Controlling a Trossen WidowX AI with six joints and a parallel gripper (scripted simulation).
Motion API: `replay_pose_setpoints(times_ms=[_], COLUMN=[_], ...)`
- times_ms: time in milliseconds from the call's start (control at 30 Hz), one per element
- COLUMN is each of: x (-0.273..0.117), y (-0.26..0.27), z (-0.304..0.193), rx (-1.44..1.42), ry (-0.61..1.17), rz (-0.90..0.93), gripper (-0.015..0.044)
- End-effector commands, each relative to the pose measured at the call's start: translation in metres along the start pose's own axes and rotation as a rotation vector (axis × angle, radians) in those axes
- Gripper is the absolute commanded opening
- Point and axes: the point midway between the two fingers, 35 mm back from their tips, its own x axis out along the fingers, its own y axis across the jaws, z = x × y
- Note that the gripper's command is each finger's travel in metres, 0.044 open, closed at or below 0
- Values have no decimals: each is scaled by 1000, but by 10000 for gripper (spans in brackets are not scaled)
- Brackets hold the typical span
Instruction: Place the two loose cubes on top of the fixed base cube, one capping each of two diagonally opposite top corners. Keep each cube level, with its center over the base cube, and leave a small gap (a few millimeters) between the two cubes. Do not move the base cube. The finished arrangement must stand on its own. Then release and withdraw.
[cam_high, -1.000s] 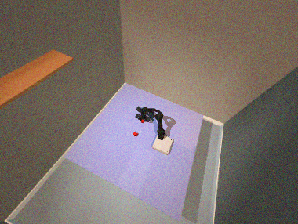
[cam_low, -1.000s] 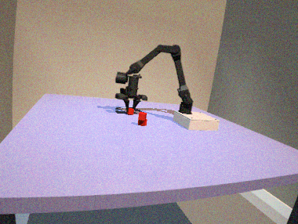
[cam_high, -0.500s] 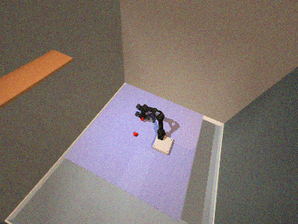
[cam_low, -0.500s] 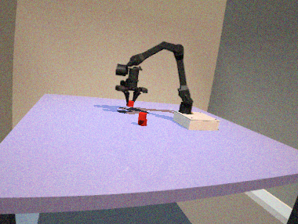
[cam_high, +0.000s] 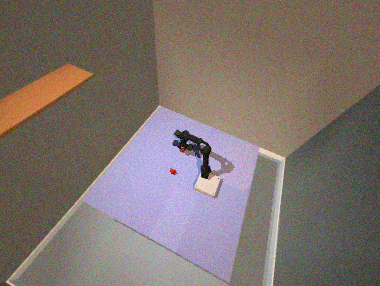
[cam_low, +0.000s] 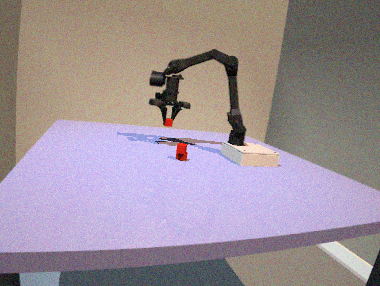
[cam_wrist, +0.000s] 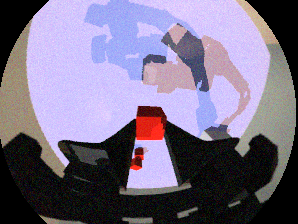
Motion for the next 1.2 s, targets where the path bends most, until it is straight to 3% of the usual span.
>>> replay_pose_setpoints(times_ms=[0,133,1167], x=[-11,-11,-5], y=[0,1,17], z=[-1,-5,-103], rx=[4,-54,-1268], ry=[1,1,3], rz=[6,6,12], gripper=[105,105,105])
